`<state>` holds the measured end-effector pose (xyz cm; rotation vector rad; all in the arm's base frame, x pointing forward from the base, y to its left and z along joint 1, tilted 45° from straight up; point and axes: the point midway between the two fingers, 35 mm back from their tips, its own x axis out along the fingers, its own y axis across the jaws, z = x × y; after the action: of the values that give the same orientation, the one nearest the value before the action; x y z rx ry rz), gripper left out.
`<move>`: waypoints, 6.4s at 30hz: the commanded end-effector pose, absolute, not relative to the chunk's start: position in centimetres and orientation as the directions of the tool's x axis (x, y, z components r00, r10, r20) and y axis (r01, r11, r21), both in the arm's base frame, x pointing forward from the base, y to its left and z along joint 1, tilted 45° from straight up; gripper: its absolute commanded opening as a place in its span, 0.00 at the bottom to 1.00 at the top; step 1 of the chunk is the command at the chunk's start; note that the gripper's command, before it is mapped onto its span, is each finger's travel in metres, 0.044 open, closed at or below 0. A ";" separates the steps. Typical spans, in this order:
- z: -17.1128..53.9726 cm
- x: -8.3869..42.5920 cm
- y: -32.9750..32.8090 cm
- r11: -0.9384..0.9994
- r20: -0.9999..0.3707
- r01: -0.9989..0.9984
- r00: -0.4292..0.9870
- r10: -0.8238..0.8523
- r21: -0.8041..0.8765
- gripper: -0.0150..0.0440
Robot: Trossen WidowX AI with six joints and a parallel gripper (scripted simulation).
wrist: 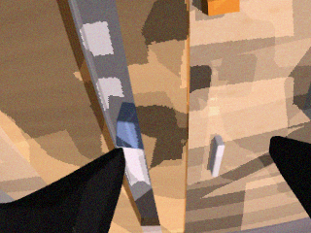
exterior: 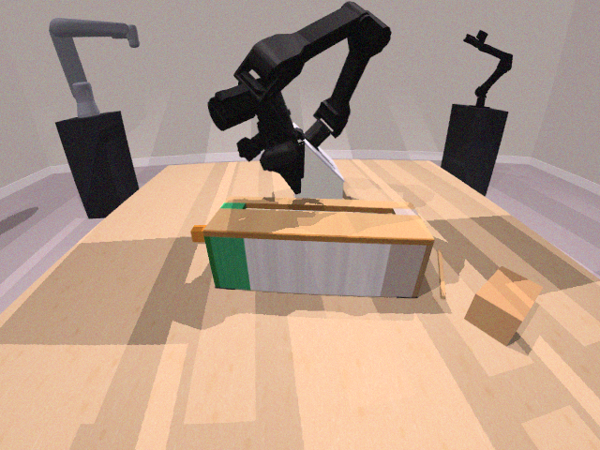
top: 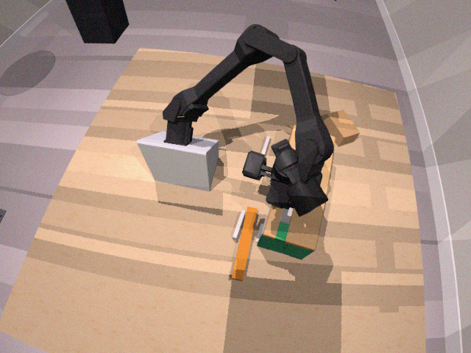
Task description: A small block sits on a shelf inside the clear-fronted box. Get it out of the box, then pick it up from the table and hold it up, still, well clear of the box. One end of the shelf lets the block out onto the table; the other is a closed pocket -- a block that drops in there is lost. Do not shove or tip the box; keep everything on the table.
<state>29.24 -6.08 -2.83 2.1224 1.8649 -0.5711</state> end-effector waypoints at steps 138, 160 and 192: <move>2.7 32.0 9.8 -0.143 -0.442 0.987 0.099 0.892 -0.068 0.93; 8.0 31.7 5.8 -0.141 -0.448 0.988 0.096 0.889 -0.070 0.93; 11.0 29.1 8.8 0.372 -0.693 -0.928 0.267 0.669 0.001 0.74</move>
<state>29.99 8.25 10.24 0.3838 1.1414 0.8074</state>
